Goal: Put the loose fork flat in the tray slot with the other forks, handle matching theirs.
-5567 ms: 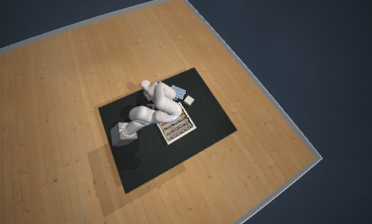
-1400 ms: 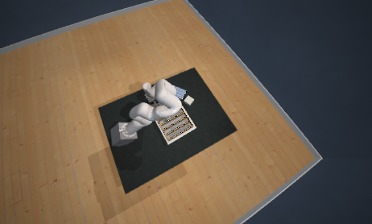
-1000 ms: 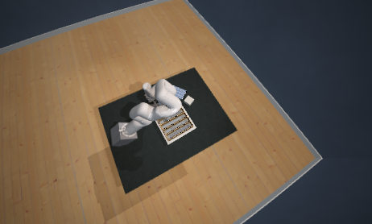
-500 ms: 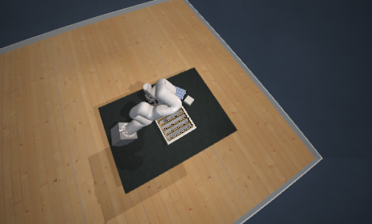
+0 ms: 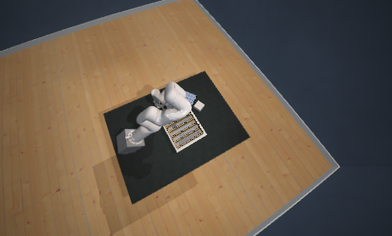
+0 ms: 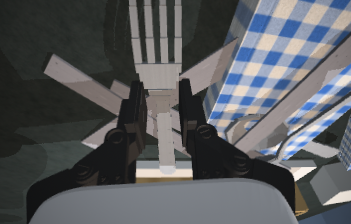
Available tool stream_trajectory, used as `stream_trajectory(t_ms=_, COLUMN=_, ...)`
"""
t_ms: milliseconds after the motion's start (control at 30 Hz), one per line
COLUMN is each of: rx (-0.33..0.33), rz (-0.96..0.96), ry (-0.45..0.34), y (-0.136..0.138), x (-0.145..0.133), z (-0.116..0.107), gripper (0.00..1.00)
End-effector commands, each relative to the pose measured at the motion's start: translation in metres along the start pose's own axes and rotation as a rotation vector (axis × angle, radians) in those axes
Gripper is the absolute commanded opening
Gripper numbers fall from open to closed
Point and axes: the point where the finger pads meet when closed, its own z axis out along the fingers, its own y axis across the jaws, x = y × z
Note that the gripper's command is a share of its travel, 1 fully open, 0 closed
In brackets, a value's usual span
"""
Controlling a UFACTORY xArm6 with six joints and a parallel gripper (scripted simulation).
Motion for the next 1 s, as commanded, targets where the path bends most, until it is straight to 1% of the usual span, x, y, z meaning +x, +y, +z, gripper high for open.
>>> stream_trajectory(t_ms=0, rx=-0.001, rz=0.001, ry=0.001, y=0.0005, x=0.0005, z=0.0035, gripper=0.28)
stream_trajectory(t_ms=933, rx=-0.001, rz=0.001, ry=0.001, y=0.0005, x=0.0005, z=0.0054, gripper=0.28)
stream_trajectory(t_ms=967, rx=-0.001, rz=0.001, ry=0.001, y=0.0005, x=0.0005, z=0.0054, gripper=0.03)
